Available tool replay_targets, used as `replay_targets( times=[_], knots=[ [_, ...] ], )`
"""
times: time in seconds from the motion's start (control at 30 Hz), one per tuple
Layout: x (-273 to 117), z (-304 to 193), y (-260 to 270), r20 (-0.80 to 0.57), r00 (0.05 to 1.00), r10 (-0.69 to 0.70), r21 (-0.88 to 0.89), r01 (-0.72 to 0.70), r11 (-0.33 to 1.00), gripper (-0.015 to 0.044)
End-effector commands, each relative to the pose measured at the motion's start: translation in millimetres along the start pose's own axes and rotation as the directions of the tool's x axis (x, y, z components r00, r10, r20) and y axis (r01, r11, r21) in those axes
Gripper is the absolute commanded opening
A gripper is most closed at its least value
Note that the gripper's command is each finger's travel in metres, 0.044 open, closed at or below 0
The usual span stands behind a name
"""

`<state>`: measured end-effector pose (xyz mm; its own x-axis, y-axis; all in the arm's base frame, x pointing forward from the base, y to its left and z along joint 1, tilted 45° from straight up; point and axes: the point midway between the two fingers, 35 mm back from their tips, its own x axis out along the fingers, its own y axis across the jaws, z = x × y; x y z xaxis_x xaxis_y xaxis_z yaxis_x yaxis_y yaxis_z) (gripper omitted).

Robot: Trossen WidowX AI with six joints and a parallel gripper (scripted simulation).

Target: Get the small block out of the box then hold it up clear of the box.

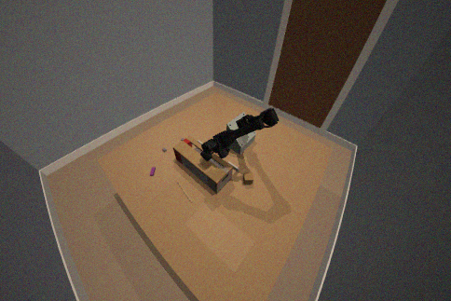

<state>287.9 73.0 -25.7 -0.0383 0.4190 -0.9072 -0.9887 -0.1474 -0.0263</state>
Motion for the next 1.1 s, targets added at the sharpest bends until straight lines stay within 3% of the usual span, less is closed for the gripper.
replay_targets(
  times=[0.0,1.07],
  knots=[
    [7,4,1,0.006,1.000,0.002,0.004,-0.002,1.000,0.0400],
    [28,-46,1,-0.001,1.000,0.001,0.000,-0.001,1.000,0.0400]
  ],
)
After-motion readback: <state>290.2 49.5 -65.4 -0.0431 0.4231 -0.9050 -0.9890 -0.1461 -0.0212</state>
